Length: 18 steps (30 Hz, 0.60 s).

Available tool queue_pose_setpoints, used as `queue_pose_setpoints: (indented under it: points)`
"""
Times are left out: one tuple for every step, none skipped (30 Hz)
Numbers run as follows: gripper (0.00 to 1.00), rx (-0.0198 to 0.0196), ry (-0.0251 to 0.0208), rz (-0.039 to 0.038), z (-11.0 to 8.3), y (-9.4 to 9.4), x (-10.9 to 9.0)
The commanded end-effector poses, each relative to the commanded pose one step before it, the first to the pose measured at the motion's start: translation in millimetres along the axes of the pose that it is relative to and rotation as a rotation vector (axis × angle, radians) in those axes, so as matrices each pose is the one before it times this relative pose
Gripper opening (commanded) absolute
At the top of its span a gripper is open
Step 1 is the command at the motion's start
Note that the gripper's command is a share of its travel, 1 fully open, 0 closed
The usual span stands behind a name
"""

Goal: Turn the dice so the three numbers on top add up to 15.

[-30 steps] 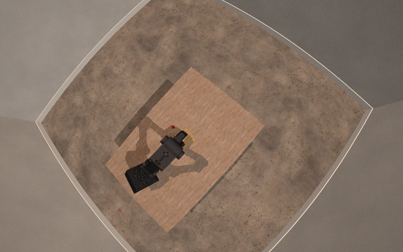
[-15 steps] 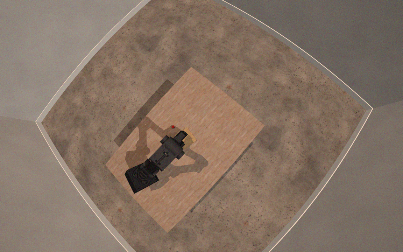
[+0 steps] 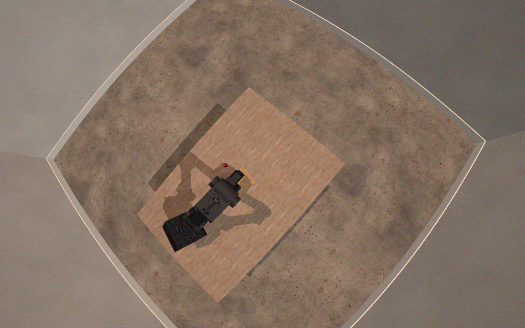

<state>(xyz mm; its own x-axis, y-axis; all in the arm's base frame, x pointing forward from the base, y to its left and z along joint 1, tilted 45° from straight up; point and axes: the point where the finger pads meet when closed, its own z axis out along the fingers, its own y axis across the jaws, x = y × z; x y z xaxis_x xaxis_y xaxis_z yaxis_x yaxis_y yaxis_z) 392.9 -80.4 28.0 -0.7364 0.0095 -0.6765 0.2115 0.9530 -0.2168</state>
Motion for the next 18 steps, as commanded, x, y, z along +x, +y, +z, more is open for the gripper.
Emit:
queue_pose_setpoints:
  points:
    - [0.34,0.00210,-0.00455,0.00278,3.87,-0.78,-1.69]
    - [0.34,0.00000,0.00000,0.00000,0.00,0.00,0.00]
    - [0.34,0.00000,0.00000,0.00000,0.00,0.00,0.00]
    - [0.34,0.00000,0.00000,0.00000,0.00,0.00,0.00]
    - [0.34,-0.00010,0.00055,-0.00014,-0.05,0.05,0.17]
    - [0.34,-0.00064,0.00359,-0.00095,-0.31,0.35,1.14]
    - [0.34,-0.00159,0.00908,-0.00243,-0.80,0.88,2.87]
    - [0.34,-0.00167,-0.00185,0.00008,-4.49,0.43,-0.76]
    - [0.34,0.00000,0.00000,0.00000,0.00,0.00,0.00]
    - [0.34,0.00000,0.00000,0.00000,0.00,0.00,0.00]
    - [0.34,-0.00199,-0.01298,0.00267,-5.38,0.90,-2.94]
    - [0.34,-0.00307,0.00316,-0.00074,-2.68,2.22,2.52]
    - [0.34,0.00021,-0.00047,0.00014,-2.60,-0.05,-0.27]
    - [0.34,0.00030,-0.00058,0.00017,-3.16,-0.07,-0.34]
    - [0.34,0.00004,-0.00070,0.00021,-3.69,-0.03,-0.40]
    - [0.34,0.00005,-0.00081,0.00025,-4.18,-0.04,-0.47]
    - [0.34,0.00005,-0.00091,0.00028,-4.60,-0.04,-0.54]
    - [0.34,0.00004,-0.00100,0.00032,-4.95,-0.04,-0.60]
